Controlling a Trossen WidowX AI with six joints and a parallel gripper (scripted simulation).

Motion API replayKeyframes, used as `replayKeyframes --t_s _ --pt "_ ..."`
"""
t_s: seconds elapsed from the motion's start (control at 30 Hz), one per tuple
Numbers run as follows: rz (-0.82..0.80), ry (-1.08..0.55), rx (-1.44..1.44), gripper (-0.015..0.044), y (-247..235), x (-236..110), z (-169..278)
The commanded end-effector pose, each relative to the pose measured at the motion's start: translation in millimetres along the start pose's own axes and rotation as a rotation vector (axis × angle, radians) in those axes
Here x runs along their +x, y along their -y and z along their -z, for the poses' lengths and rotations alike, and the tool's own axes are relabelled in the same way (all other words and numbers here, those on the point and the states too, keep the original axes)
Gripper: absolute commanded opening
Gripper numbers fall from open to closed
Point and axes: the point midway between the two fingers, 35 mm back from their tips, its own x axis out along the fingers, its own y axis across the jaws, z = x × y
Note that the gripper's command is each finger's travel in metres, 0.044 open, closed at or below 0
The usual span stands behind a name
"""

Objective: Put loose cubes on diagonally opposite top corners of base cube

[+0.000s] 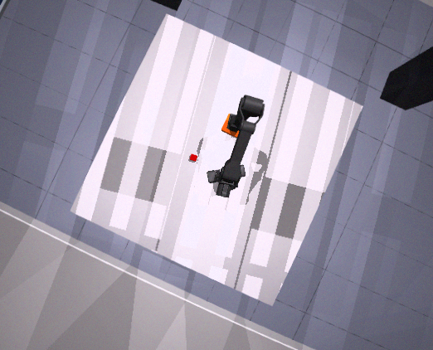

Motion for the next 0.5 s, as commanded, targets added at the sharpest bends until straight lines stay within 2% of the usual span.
replayKeyframes --t_s 0.0,0.47 --pt "-0.002 0.002 0.001 0.0205 -0.4 -1.5 -0.3" --pt "0.0 0.0 0.0 0.0205 0.1 -22.3 0.0"
